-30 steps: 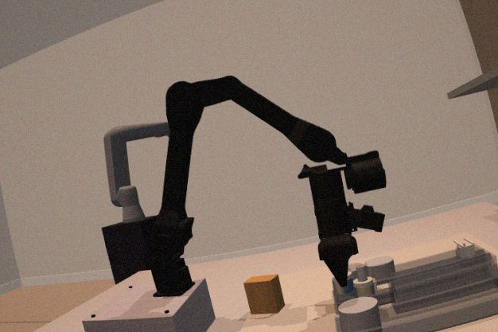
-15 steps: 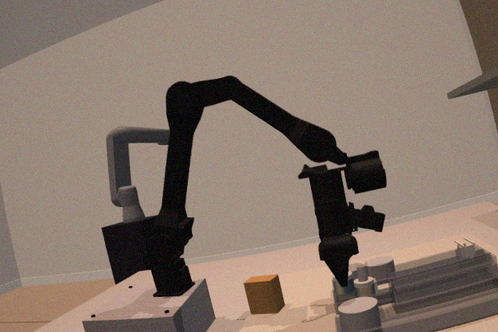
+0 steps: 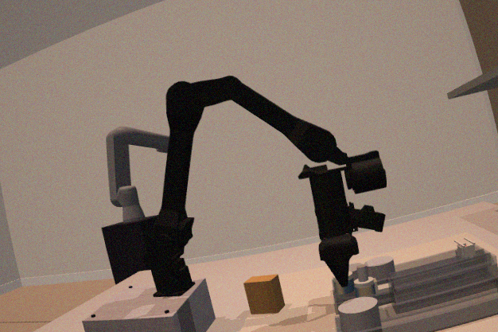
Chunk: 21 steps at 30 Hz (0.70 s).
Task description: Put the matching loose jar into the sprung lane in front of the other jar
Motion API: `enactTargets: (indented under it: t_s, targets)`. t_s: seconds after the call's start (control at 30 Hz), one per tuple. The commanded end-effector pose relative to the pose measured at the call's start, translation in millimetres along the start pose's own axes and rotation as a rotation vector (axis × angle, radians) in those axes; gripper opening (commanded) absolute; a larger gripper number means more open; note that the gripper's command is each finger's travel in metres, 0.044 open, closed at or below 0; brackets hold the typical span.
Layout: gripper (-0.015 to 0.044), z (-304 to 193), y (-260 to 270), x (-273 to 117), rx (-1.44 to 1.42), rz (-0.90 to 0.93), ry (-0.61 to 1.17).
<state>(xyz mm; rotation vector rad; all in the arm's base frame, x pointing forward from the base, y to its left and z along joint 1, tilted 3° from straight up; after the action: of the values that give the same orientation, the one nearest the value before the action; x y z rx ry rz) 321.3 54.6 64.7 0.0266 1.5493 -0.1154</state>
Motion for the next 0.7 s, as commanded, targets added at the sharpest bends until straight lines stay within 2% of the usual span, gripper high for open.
enactTargets:
  t_s: [0.0,0.67]
  targets:
    - [0.0000,5.5,1.3,-2.0,-0.004,0.006,-0.023]
    - [0.0000,8.1,1.9,-2.2,-0.004,0.006,-0.024]
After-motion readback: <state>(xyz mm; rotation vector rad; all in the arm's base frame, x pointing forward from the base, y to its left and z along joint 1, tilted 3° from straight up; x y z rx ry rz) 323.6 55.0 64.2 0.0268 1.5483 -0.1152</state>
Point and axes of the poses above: the point midway between the two fingers, 35 mm back from their tips, its own x axis out along the fingers, its own y axis across the jaws, z = x × y, the point moved 6 cm from there along -x, back along the fingers, and after that the axes turned 14 degrees about x, right-handed, at the moved point
